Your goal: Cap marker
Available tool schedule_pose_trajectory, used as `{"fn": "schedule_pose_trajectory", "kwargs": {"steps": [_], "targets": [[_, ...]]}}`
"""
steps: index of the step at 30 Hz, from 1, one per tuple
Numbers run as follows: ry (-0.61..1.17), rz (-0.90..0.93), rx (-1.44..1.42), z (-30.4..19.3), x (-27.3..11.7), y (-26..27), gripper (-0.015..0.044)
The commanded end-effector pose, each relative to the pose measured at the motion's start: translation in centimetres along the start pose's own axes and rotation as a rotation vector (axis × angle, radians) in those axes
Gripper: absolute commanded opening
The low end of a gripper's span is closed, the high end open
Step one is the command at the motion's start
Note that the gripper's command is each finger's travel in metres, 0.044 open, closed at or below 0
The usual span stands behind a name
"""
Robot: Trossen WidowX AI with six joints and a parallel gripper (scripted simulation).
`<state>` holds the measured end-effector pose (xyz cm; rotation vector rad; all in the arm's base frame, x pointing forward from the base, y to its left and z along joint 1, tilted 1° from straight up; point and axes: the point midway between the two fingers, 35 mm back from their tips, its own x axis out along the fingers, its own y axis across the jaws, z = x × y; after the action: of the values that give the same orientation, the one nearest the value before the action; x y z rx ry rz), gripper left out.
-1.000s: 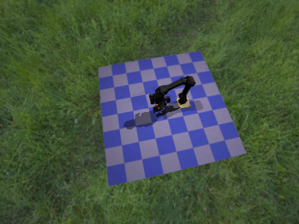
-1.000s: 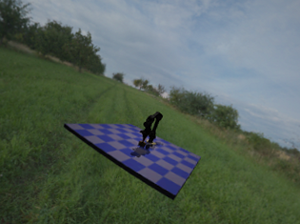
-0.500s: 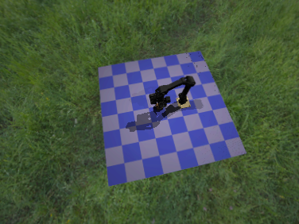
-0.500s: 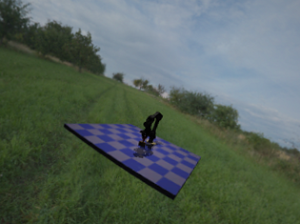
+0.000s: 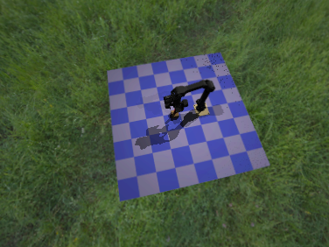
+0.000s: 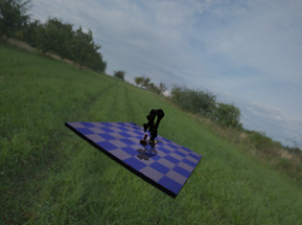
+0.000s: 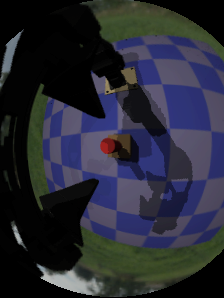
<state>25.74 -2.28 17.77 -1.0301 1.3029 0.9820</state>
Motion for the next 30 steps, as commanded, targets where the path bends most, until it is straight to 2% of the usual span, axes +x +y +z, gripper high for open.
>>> {"fn": "schedule_pose_trajectory", "kwargs": {"steps": [1, 3, 5, 20, 30], "targets": [[0.002, 0.008, 0.002, -0.04, -1.44, 0.31, 0.0440], [0.002, 0.008, 0.002, -0.04, -1.44, 0.31, 0.0440], [0.002, 0.008, 0.066, -0.04, -1.40, 0.32, 0.0388], [0.009, 0.004, 1.443, 0.02, -0.49, 0.46, 0.0000], [0.009, 0.004, 1.458, 0.02, -0.48, 0.46, 0.0000]]}}
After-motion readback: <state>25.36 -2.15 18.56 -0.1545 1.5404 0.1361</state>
